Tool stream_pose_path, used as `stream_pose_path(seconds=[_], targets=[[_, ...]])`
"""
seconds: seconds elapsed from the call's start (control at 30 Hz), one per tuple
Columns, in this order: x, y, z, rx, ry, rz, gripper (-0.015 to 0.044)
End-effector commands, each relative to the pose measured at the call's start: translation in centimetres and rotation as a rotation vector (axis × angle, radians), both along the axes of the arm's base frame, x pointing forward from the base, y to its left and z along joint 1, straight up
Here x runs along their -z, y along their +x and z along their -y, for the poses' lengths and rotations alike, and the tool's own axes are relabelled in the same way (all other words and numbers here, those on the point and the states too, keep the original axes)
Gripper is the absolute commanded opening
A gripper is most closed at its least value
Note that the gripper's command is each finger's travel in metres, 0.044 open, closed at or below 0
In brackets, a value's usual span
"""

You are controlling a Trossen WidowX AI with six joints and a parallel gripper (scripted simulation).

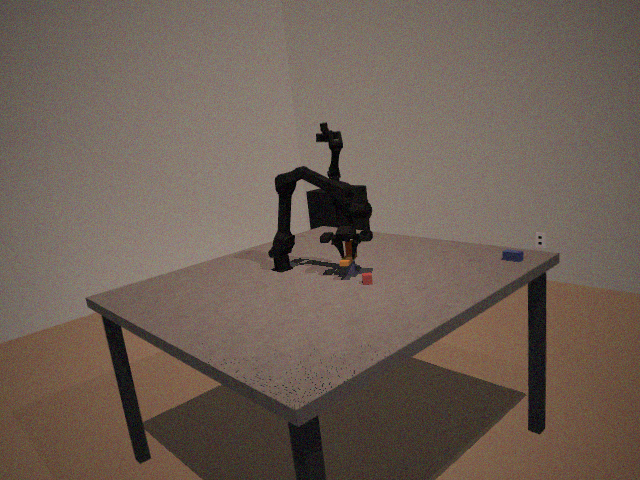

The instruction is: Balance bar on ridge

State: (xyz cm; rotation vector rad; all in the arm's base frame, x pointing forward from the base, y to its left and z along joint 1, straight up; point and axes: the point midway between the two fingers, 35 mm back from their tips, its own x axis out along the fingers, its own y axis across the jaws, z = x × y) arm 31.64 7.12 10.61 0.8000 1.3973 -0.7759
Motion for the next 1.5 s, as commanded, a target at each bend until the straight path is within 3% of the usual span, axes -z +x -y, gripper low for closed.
stream_pose_path(seconds=[0.0, 1.47], targets=[[0.09, -0.02, -0.08, 0.004, 0.005, -0.001, 0.0], [0.46, -0.04, -0.07, 0.004, 0.005, -0.001, 0.0]])
